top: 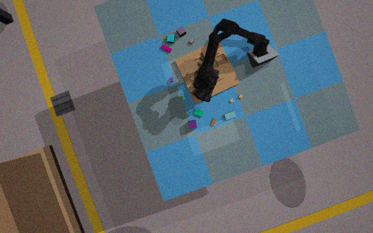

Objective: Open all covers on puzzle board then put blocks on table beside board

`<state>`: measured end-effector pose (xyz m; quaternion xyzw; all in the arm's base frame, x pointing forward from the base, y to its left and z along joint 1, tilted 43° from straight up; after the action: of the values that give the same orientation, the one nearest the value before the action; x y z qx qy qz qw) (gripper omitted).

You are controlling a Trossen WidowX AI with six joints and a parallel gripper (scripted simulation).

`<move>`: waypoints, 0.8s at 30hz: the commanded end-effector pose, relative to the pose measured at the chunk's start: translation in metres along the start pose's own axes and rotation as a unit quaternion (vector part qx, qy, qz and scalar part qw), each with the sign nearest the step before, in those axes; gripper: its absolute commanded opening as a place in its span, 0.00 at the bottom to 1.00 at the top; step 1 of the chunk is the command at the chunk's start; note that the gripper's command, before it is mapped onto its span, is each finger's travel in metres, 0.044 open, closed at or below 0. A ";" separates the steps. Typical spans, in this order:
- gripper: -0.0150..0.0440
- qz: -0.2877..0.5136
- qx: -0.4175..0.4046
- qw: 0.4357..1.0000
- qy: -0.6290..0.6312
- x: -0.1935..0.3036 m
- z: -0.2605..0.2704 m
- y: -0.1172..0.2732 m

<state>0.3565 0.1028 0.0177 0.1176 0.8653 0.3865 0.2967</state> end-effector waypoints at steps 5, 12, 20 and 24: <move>0.44 0.000 0.000 1.000 0.000 0.000 0.000 0.000; 0.39 0.000 0.000 1.000 0.000 0.000 0.000 0.000; 0.39 0.000 0.000 1.000 0.001 0.000 0.000 0.008; 0.39 0.000 0.001 1.000 0.001 0.000 0.000 0.013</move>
<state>0.3558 0.1100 0.0244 0.1150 0.8673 0.3847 0.2944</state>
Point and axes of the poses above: the point midway between the two fingers, 35 mm back from their tips, its own y axis back along the fingers, its own z axis across the jaws, x = y × z, the point moved 9 cm from there along y, back along the fingers, and after that the axes turned 3 degrees about y, right-handed, at the moved point
